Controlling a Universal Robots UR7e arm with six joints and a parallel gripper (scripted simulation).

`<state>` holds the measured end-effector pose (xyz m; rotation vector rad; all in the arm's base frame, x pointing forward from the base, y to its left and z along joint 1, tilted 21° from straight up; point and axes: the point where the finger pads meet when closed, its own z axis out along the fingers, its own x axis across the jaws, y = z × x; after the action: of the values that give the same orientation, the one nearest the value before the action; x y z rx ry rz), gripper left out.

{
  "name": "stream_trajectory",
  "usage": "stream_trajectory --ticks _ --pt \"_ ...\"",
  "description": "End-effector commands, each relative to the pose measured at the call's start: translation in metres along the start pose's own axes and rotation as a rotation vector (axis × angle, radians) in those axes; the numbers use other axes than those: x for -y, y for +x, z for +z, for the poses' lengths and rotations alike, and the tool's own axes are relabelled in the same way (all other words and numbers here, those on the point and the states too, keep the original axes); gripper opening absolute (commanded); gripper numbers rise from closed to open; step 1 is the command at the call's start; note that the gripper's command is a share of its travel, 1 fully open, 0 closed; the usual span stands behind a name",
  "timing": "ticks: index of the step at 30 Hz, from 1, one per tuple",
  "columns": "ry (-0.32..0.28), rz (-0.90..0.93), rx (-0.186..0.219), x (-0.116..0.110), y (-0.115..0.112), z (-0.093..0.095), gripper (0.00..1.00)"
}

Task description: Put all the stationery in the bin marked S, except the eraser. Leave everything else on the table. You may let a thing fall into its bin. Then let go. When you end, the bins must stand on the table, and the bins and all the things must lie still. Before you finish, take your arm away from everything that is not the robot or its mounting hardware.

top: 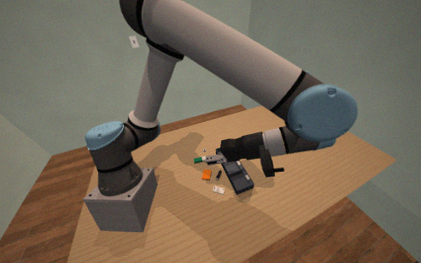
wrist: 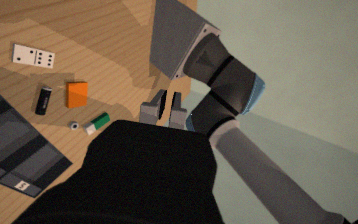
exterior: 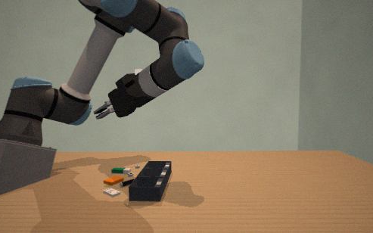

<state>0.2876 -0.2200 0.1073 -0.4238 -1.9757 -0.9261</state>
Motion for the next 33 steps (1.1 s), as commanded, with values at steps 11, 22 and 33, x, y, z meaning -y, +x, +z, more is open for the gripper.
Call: stream_trajectory --ticks 11,22,33 --pt "0.009 0.328 0.303 -0.025 0.004 0.014 0.31" --pt "-0.055 0.534 0.517 -0.048 0.004 0.025 0.31" --pt "-0.150 0.695 0.699 -0.071 0.002 0.035 0.31"
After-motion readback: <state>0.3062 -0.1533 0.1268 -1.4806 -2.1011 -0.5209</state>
